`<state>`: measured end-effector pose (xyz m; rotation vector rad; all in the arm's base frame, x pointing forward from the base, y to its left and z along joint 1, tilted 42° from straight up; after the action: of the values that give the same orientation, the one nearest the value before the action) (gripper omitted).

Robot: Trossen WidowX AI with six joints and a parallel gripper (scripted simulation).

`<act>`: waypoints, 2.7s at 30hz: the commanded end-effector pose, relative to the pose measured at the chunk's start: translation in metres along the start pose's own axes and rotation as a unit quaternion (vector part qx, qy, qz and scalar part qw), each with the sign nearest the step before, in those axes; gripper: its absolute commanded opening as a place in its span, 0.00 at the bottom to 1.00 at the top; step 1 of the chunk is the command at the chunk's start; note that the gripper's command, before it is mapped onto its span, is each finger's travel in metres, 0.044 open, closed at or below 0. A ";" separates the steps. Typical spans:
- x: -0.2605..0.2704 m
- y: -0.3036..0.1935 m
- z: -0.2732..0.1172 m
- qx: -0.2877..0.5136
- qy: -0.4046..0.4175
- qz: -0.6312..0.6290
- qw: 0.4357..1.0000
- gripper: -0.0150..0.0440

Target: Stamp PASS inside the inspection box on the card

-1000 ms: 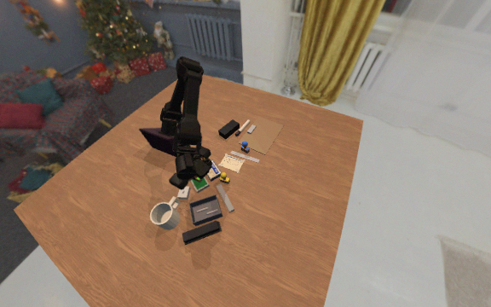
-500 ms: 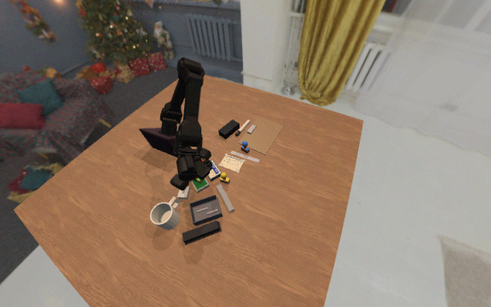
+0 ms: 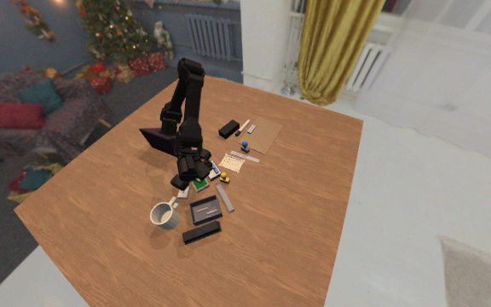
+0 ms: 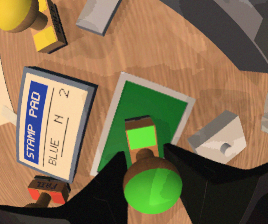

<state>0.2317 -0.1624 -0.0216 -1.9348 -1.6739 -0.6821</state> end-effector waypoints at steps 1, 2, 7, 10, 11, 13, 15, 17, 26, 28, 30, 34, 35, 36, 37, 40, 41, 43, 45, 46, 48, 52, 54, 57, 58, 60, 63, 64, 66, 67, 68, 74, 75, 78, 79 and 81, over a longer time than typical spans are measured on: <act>0.000 0.000 0.001 -0.001 0.001 0.001 1.000 0.25; 0.000 0.000 0.001 -0.001 0.001 0.001 1.000 0.25; 0.000 0.000 0.002 -0.001 0.002 0.001 1.000 0.25; 0.000 0.000 0.003 -0.001 0.002 0.001 1.000 0.25; 0.000 0.000 0.003 -0.001 0.002 0.001 1.000 0.25; 0.000 0.000 0.003 -0.001 0.002 0.001 1.000 0.25; 0.000 0.000 0.003 -0.001 0.002 0.001 1.000 0.25; 0.000 0.000 0.003 -0.001 0.002 0.001 1.000 0.25; 0.000 0.000 0.004 -0.001 0.002 0.001 1.000 0.25; 0.000 0.000 0.004 -0.001 0.002 0.001 1.000 0.25; 0.000 0.000 0.004 -0.001 0.002 0.001 1.000 0.25; 0.000 0.000 0.004 -0.001 0.002 0.001 1.000 0.25; 0.000 0.000 0.004 -0.001 0.002 0.001 1.000 0.25; 0.000 0.000 0.004 -0.001 0.002 0.001 1.000 0.25; 0.000 0.000 0.004 -0.001 0.002 0.001 1.000 0.25; 0.000 0.000 0.005 -0.001 0.002 0.000 1.000 0.25; 0.000 0.000 0.005 -0.001 0.002 0.000 1.000 0.25; 0.000 0.000 0.005 -0.001 0.002 0.000 1.000 0.25; 0.000 0.000 0.005 -0.001 0.002 0.000 1.000 0.25; 0.000 0.000 0.005 -0.001 0.002 0.000 1.000 0.25; 0.000 0.000 0.005 -0.001 0.002 0.000 1.000 0.25; 0.000 0.000 0.005 -0.001 0.002 0.000 1.000 0.25; 0.000 0.000 0.005 -0.001 0.002 0.000 1.000 0.25; 0.000 0.000 0.005 -0.001 0.002 0.000 1.000 0.25; 0.000 0.000 0.005 -0.001 0.002 0.000 1.000 0.25; 0.000 0.000 0.005 -0.001 0.002 0.000 1.000 0.25; 0.000 0.000 0.004 -0.001 0.002 0.001 1.000 0.25; 0.000 0.000 0.003 -0.001 0.002 0.001 1.000 0.25; 0.000 0.000 0.002 -0.001 0.002 0.001 1.000 0.25; 0.000 0.000 0.002 -0.001 0.001 0.001 1.000 0.25; 0.000 0.000 0.001 -0.001 0.001 0.001 1.000 0.25; 0.000 0.000 -0.001 -0.001 0.001 0.001 1.000 0.25; 0.000 0.000 -0.002 -0.001 0.001 0.001 1.000 0.25; 0.000 0.000 -0.003 -0.001 0.001 0.001 1.000 0.25; 0.000 0.000 -0.004 -0.001 0.001 0.001 1.000 0.25; 0.000 0.000 -0.005 -0.001 0.001 0.001 1.000 0.25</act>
<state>0.2308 -0.1639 -0.0192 -1.9361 -1.6638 -0.6876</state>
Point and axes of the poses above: the point midway between the two fingers, 35 mm back from their tips, its own z axis out along the fingers, its own x axis across the jaws, y = z × x, the point moved 10 cm from there along -z, back along the fingers, and after that the axes turned 1 degree about z, right-handed, at the moved point
